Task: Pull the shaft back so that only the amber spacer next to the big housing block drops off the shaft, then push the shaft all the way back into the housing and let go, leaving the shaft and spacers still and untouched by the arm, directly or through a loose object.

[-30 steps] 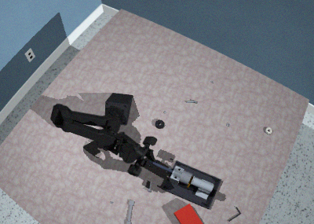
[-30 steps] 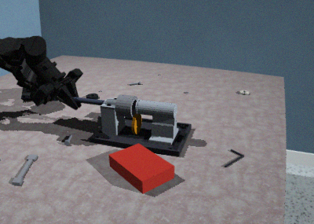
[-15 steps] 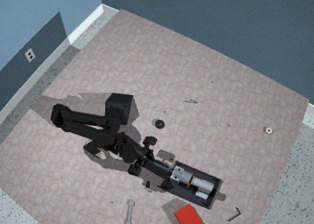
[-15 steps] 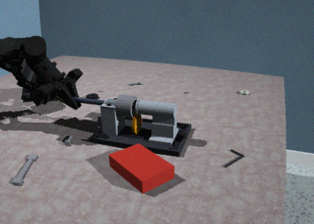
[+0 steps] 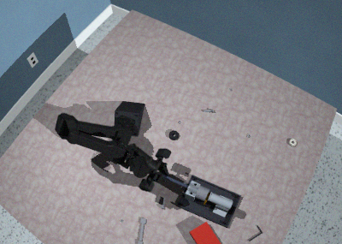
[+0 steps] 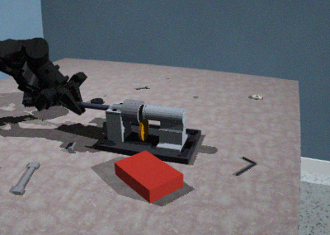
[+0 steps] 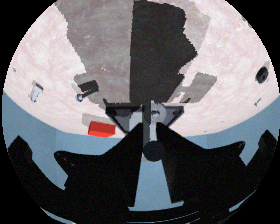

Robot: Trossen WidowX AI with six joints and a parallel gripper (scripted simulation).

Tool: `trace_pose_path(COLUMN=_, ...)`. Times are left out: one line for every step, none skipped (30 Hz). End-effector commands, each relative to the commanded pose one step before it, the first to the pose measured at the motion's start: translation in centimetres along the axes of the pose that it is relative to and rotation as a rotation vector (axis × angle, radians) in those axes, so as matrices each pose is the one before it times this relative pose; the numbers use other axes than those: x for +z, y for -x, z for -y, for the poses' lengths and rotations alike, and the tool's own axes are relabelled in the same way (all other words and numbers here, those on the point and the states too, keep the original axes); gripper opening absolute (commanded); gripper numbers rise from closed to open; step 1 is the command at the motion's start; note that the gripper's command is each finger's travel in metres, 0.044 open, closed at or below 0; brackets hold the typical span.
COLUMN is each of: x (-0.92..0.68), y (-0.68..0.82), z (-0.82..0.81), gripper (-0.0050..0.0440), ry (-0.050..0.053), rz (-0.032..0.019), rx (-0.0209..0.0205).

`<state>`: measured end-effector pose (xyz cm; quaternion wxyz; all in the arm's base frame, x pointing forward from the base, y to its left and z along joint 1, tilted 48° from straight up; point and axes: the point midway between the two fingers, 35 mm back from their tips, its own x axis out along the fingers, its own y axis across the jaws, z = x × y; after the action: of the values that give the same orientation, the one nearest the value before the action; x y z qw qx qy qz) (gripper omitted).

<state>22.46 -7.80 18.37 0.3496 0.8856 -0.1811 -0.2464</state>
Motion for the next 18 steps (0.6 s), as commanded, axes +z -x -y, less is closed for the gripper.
trace_pose_path(x=-0.166, y=-0.076, z=-0.043, gripper=0.0, ry=0.001, rz=-0.00062, rx=0.00076)
trace_pose_path(x=-0.034, y=-0.028, z=-0.001, gripper=0.0, ry=0.0, rz=0.00001, rx=0.00004)
trace_pose_path(x=-0.028, y=-0.022, z=0.0, gripper=0.0, ry=0.0, rz=0.0, rx=0.00001)
trace_pose_path(x=-0.029, y=-0.019, z=0.0, gripper=0.0, ry=0.0, rz=0.0, rx=0.0)
trace_pose_path(x=0.0, y=0.0, z=0.0, gripper=0.0, ry=0.0, rz=0.0, rx=0.0)
trace_pose_path(x=0.0, y=0.0, z=0.0, gripper=0.0, ry=0.0, rz=0.0, rx=0.0)
trace_pose_path(x=-0.034, y=-0.013, z=-0.001, gripper=0.0, ry=0.0, rz=0.0, rx=0.0)
trace_pose_path(x=-0.031, y=-0.018, z=-0.001, gripper=0.0, ry=0.0, rz=0.0, rx=0.0)
trace_pose_path(x=-0.029, y=-0.019, z=-0.001, gripper=0.0, ry=0.0, rz=0.0, rx=0.0)
trace_pose_path(x=-0.029, y=-0.019, z=-0.002, gripper=0.0, ry=0.0, rz=0.0, rx=0.0)
trace_pose_path(x=-0.029, y=-0.019, z=-0.002, gripper=0.0, ry=0.0, rz=0.0, rx=0.0)
trace_pose_path(x=-0.03, y=-0.018, z=-0.002, gripper=0.0, ry=0.0, rz=0.0, rx=0.0)
trace_pose_path(x=-0.03, y=-0.018, z=-0.001, gripper=0.0, ry=0.0, rz=0.0, rx=0.0)
trace_pose_path(x=-0.031, y=-0.018, z=-0.001, gripper=0.0, ry=0.0, rz=0.0, rx=0.0)
trace_pose_path(x=-0.031, y=-0.017, z=-0.002, gripper=0.0, ry=0.0, rz=0.0, rx=0.0)
trace_pose_path(x=-0.031, y=-0.017, z=-0.002, gripper=0.0, ry=0.0, rz=0.0, rx=0.0)
trace_pose_path(x=-0.029, y=-0.019, z=-0.002, gripper=0.0, ry=0.0, rz=0.0, rx=0.0)
trace_pose_path(x=-0.028, y=-0.02, z=-0.002, gripper=0.0, ry=0.0, rz=0.0, rx=0.0)
